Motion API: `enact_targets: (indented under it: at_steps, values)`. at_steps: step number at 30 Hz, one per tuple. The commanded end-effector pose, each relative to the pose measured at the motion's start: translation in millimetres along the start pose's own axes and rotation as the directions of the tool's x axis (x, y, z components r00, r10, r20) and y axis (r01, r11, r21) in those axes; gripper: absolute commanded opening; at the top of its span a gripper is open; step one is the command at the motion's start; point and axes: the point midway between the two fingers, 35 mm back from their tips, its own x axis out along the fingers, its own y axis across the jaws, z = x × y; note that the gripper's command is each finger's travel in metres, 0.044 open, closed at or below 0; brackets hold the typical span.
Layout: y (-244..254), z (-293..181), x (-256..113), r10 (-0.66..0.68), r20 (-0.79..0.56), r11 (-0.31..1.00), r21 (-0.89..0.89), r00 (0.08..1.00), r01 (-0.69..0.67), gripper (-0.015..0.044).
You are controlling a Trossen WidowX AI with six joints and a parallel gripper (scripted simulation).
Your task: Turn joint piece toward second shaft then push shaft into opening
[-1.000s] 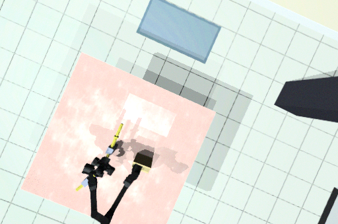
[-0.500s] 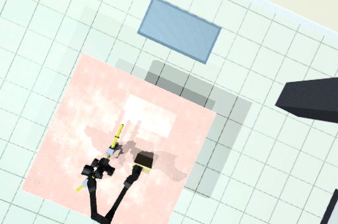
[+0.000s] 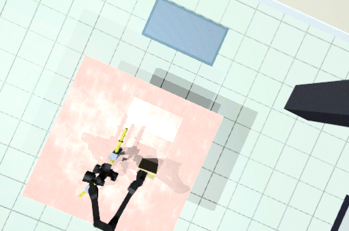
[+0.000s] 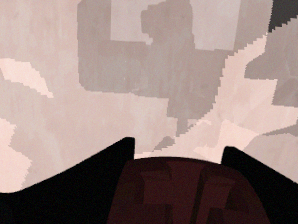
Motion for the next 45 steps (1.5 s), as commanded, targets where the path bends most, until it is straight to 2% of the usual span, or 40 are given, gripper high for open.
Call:
enact_targets:
  at_steps: [1, 9, 14, 17, 28, 41, 45]
  values:
    - [0, 0, 0, 0.0, 0.0, 1.0, 0.001, 1.0, 0.0, 0.0]
    - [0, 0, 0, 0.0, 0.0, 1.0, 0.001, 1.0, 0.0, 0.0]
    - [0, 0, 0, 0.0, 0.0, 1.0, 0.001, 1.0, 0.0, 0.0131]
    - [0, 0, 0, 0.0, 0.0, 1.0, 0.001, 1.0, 0.0, 0.0147]
    - [0, 0, 0, 0.0, 0.0, 1.0, 0.001, 1.0, 0.0, 0.0436]
    - [0, 0, 0, 0.0, 0.0, 1.0, 0.001, 1.0, 0.0, 0.044]
    - [-1, 2, -17, -0.004, -0.07, 1.0, 0.003, 0.998, 0.004, 0.044]
